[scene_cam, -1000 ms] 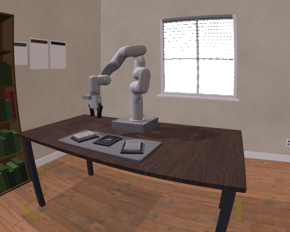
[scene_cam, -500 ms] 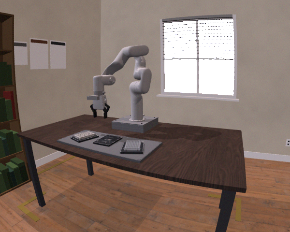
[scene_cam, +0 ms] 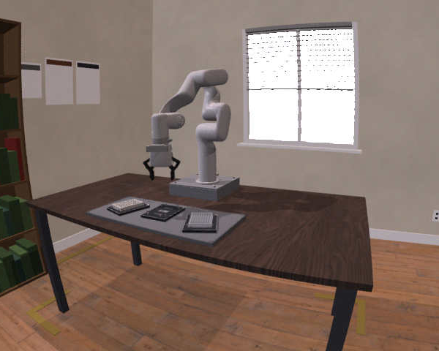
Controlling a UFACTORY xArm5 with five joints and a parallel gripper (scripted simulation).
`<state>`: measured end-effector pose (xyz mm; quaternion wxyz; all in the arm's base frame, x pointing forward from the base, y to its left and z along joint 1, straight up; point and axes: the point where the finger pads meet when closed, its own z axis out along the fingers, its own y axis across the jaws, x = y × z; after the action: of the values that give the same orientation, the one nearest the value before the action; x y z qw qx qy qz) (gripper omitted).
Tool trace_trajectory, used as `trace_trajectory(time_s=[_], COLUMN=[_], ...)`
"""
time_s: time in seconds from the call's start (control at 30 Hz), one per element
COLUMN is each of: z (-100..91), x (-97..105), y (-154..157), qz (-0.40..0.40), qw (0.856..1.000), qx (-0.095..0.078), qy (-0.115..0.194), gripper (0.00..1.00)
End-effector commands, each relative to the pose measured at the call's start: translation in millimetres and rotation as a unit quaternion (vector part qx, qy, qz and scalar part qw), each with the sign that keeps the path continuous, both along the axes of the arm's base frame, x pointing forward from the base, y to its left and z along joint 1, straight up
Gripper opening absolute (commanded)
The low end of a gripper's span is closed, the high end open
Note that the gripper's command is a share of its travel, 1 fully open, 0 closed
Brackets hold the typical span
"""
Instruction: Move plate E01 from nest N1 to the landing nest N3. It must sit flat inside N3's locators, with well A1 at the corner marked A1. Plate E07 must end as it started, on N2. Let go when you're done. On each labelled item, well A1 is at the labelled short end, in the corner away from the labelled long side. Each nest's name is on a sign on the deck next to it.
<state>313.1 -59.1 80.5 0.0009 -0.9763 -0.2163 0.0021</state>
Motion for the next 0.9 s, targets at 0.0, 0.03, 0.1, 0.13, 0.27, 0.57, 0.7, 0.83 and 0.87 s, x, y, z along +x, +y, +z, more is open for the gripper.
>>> trace_trajectory(time_s=[0.0, 0.03, 0.1, 0.13, 0.27, 0.57, 0.7, 0.83, 0.87], z=[1.1, 1.1, 1.0, 1.0, 0.9, 0.7, 0.6, 0.6, 0.5], x=[3, 4, 5, 6, 8, 12, 14, 17, 17], y=[14, 19, 29, 34, 54, 89, 109, 129, 134], qz=[0.002, 0.002, 0.002, 0.002, 0.002, 0.002, 0.002, 0.002, 0.002], qw=[1.0, 1.0, 1.0, 1.0, 1.0, 1.0, 1.0, 1.0, 1.0], qx=[-0.003, -0.003, -0.003, -0.003, -0.003, -0.002, -0.002, -0.002, -0.002], qy=[-0.001, -0.001, -0.001, -0.001, -0.001, -0.001, -0.001, -0.001, -0.001], gripper=[1.0, 1.0, 1.0, 1.0, 1.0, 1.0, 1.0, 1.0, 1.0])
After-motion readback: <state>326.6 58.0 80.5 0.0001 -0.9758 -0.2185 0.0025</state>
